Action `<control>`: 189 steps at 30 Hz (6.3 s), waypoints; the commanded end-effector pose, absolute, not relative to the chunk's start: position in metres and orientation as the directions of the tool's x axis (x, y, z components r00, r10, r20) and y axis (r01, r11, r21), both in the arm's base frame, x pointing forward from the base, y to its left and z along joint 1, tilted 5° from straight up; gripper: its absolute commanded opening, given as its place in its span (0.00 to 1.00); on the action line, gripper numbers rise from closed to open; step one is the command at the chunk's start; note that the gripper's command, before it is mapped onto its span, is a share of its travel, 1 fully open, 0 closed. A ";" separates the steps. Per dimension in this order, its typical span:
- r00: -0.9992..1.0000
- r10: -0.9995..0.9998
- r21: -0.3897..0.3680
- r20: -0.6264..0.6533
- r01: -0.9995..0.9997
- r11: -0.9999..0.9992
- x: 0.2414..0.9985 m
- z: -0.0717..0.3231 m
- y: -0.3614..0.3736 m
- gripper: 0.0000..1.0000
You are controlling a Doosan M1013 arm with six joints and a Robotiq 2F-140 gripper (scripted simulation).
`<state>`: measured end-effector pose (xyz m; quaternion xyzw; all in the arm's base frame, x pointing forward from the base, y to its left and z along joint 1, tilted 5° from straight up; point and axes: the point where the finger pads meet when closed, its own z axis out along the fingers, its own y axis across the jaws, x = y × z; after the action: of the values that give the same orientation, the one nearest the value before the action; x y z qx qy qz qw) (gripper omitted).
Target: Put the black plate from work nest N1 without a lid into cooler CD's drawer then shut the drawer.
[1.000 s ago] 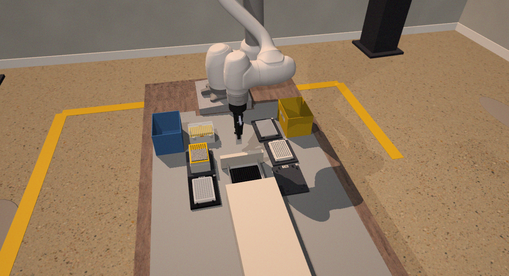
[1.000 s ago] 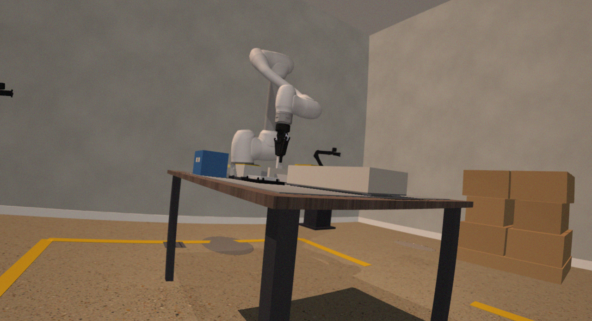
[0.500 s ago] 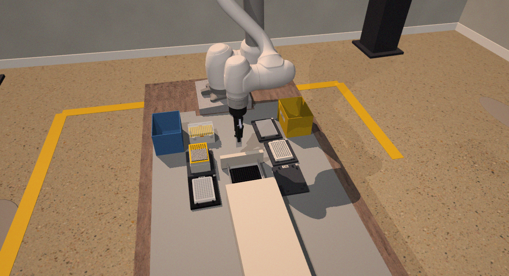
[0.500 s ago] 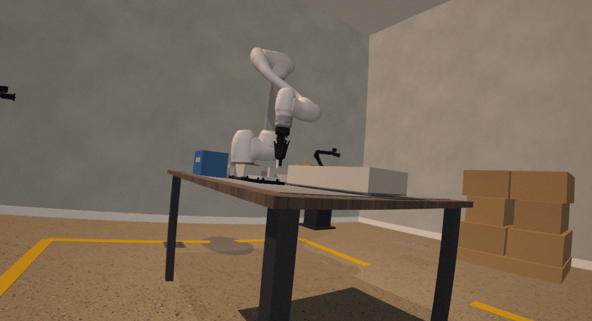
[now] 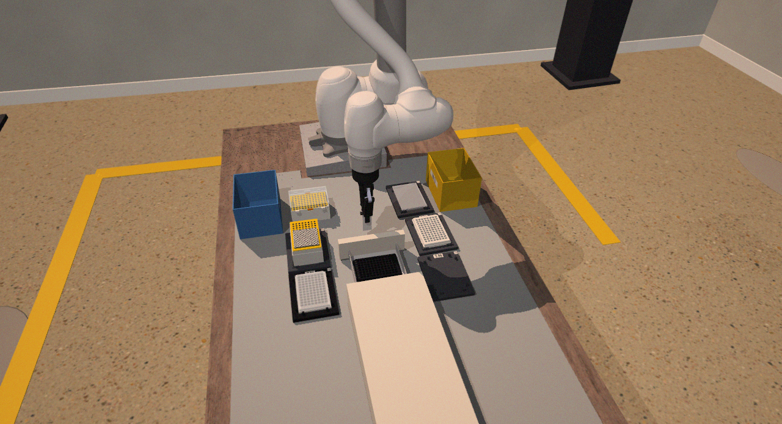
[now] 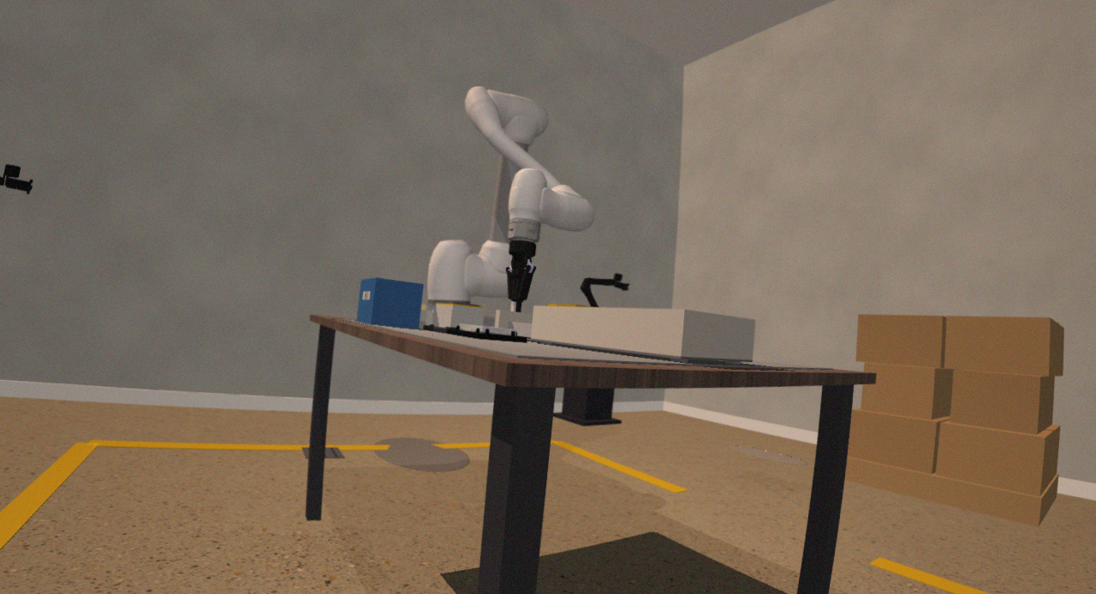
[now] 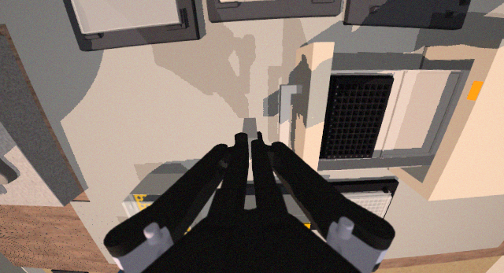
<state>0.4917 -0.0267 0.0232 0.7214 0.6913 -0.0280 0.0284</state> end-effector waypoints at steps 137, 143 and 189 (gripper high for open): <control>0.043 0.996 0.002 -0.080 0.999 -0.043 0.577 -0.005 -0.033 0.00; 0.043 0.996 0.002 -0.080 0.999 -0.043 0.585 -0.005 -0.033 0.00; 0.043 0.996 0.002 -0.080 0.999 -0.043 0.638 -0.005 -0.035 0.00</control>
<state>0.6366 -0.0352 -0.0052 0.7215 0.6913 -0.0281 0.0284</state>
